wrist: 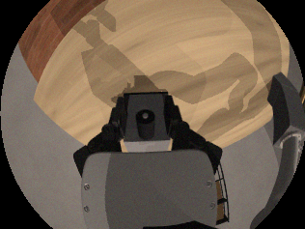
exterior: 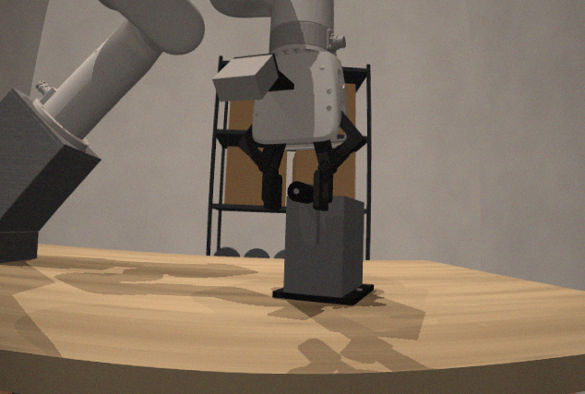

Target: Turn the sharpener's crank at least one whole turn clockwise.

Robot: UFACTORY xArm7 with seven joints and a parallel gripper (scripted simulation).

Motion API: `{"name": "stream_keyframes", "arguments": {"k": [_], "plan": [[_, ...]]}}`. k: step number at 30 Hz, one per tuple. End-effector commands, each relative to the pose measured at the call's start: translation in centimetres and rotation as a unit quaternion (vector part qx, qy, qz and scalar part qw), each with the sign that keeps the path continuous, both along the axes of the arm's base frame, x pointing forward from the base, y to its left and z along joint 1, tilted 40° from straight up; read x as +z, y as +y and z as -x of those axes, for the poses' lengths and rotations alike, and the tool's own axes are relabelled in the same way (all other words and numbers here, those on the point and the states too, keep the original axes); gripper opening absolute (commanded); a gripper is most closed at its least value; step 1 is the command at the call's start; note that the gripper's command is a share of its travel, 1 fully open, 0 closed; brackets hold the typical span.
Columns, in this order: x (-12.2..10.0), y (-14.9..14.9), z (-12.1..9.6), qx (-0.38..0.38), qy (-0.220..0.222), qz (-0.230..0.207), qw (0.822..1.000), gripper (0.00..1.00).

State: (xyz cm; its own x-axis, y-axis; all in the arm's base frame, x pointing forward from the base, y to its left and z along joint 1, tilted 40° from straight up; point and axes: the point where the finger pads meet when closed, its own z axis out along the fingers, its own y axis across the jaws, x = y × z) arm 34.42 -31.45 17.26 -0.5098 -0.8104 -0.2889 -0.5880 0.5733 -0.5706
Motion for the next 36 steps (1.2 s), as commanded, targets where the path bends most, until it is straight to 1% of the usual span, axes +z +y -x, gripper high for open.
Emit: {"name": "stream_keyframes", "arguments": {"k": [1, 29, 36], "plan": [[0.13, -0.07, 0.03, -0.001, -0.001, 0.001, 1.000, 0.54], [0.14, -0.07, 0.04, -0.001, -0.001, 0.001, 1.000, 0.54], [0.55, -0.01, 0.37, -0.001, -0.001, 0.001, 1.000, 0.54]]}}
